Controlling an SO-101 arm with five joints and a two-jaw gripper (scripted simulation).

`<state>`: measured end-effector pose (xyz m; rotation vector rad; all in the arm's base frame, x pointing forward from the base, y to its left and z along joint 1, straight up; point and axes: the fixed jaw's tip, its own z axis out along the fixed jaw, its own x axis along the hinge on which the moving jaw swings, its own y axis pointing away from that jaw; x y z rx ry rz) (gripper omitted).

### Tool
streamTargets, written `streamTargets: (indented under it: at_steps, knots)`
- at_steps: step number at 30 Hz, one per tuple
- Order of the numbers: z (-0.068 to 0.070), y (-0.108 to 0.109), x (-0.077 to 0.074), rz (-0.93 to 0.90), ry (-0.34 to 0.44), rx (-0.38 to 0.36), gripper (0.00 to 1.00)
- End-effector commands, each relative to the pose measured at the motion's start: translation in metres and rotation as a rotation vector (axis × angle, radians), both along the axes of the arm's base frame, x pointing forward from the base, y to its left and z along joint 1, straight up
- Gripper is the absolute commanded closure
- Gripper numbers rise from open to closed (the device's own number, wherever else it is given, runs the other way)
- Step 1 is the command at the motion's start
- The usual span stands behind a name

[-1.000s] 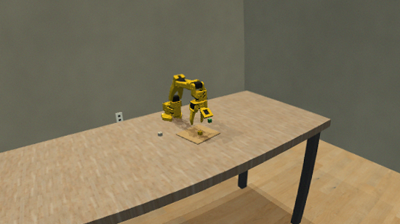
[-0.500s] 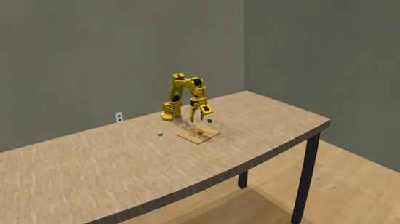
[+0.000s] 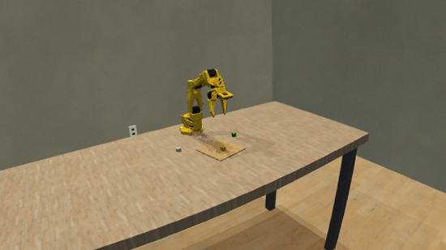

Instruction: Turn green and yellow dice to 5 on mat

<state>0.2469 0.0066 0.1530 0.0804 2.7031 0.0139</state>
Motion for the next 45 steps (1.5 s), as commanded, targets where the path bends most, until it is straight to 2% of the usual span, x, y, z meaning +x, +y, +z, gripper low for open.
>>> streamTargets:
  at_steps: [1,6,26,45]
  knots:
    - [0.030,0.003,-0.004,0.005,-0.134,0.004,0.75]
    - [0.036,0.003,-0.006,0.005,-0.162,0.004,0.75]
    - [0.035,0.006,-0.007,0.066,-0.162,-0.021,0.75]
    - [0.029,0.027,-0.017,0.449,-0.163,-0.179,0.75]
